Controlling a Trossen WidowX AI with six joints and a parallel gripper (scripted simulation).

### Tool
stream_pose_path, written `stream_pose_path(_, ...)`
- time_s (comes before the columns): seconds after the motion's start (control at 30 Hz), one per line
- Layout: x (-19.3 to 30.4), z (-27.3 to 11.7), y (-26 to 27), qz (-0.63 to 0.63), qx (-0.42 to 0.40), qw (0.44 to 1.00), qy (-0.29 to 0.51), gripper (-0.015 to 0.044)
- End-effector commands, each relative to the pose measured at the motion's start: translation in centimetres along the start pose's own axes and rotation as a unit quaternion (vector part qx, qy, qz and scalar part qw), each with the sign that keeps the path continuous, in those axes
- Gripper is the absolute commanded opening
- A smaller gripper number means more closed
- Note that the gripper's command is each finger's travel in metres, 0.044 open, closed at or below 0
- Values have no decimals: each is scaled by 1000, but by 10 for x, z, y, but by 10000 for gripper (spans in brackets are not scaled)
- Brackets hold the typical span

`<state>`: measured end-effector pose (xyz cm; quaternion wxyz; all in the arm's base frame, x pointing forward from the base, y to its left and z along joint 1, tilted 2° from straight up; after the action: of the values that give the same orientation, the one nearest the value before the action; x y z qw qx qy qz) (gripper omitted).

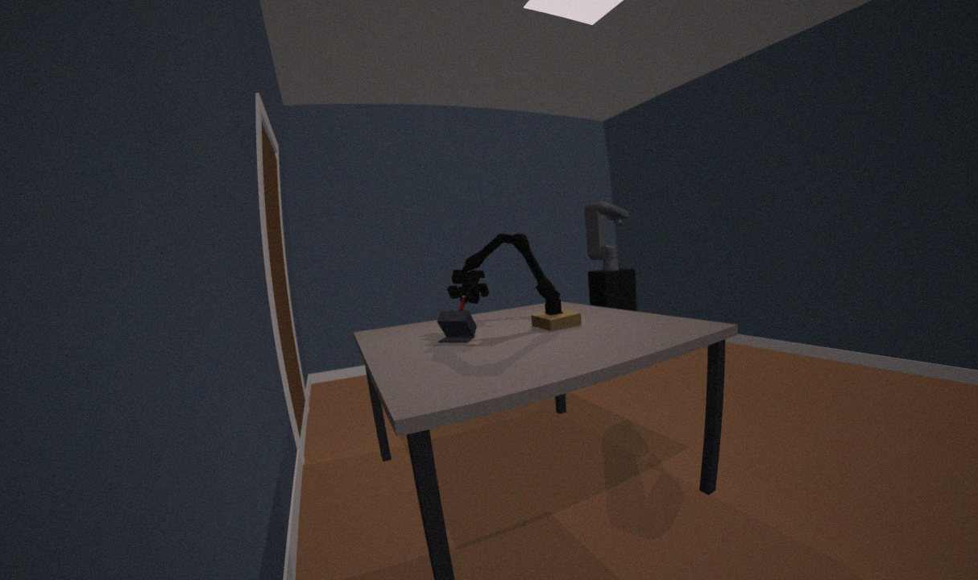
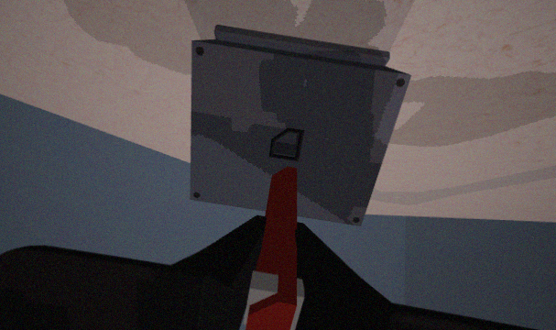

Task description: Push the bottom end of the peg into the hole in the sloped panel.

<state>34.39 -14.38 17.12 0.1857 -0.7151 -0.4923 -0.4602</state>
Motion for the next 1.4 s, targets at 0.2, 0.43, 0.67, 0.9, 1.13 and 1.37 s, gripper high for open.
stream_pose_path(0.2, -5, 11, -1, 6, -1, 1000, 7, 0)
stream_pose_path(0.43, -7, 15, -1, -10, 1, 1000, 11, 0)
stream_pose_path(0.67, -8, 20, -1, -10, 1, 1000, 11, 0)
stream_pose_path(0.9, -9, 30, -1, -10, 0, 1000, 11, 0)
stream_pose_path(1.13, -11, 38, -2, -10, 0, 1000, 11, 0)
stream_pose_path(1.37, -8, 33, 0, -15, -1, 1000, 11, 0)
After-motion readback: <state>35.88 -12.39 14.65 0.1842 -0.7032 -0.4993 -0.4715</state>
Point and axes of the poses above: the point midway between the two fingers, 35 mm back from their tips, its own z axis out along the fingers, its own y axis across the jaws, x = y × z, the point moved 9 cm from there along -z, back along the fingers, and after that the axes turned 11 degrees about -z, right-handed, at the moved point
